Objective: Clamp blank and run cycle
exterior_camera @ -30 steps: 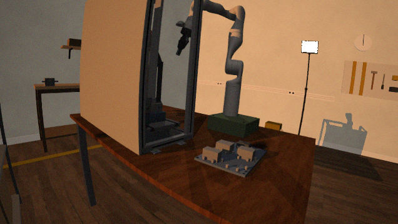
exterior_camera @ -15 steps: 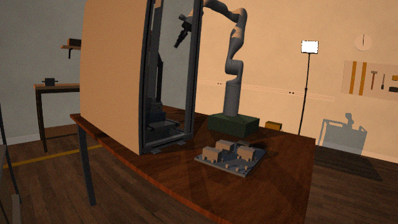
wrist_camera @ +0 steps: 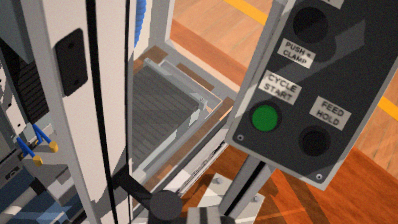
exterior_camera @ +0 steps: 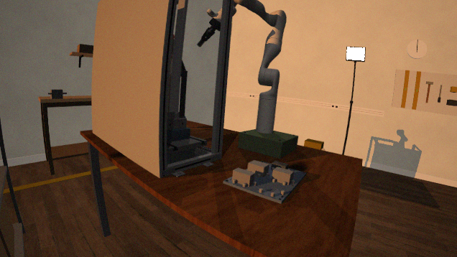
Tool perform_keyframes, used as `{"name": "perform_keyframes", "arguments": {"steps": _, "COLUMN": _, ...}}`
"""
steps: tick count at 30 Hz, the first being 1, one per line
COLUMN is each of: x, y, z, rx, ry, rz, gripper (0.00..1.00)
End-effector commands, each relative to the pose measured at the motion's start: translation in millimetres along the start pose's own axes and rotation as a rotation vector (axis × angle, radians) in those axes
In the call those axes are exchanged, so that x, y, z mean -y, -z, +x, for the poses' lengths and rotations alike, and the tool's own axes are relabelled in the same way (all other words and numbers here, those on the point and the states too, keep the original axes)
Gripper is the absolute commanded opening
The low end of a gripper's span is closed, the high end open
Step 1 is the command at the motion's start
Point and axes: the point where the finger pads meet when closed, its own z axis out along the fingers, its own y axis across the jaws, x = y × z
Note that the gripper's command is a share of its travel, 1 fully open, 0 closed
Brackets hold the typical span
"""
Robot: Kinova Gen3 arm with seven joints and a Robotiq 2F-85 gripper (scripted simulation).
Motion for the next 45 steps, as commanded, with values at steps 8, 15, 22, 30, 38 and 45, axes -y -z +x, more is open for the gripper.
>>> {"name": "perform_keyframes", "arguments": {"steps": 8, "x": -20, "y": 25, "z": 39, "rx": -0.140, "ry": -0.161, "rz": -0.088, "gripper": 0.10}}
{"name": "perform_keyframes", "arguments": {"steps": 15, "x": -20, "y": 25, "z": 39, "rx": -0.140, "ry": -0.161, "rz": -0.088, "gripper": 0.10}}
{"name": "perform_keyframes", "arguments": {"steps": 22, "x": -26, "y": 34, "z": 52, "rx": -0.223, "ry": -0.258, "rz": -0.141, "gripper": 0.10}}
{"name": "perform_keyframes", "arguments": {"steps": 30, "x": -31, "y": 40, "z": 61, "rx": -0.278, "ry": -0.322, "rz": -0.176, "gripper": 0.10}}
{"name": "perform_keyframes", "arguments": {"steps": 38, "x": -31, "y": 40, "z": 61, "rx": -0.320, "ry": -0.371, "rz": -0.203, "gripper": 0.10}}
{"name": "perform_keyframes", "arguments": {"steps": 45, "x": -31, "y": 40, "z": 61, "rx": -0.382, "ry": -0.443, "rz": -0.242, "gripper": 0.10}}
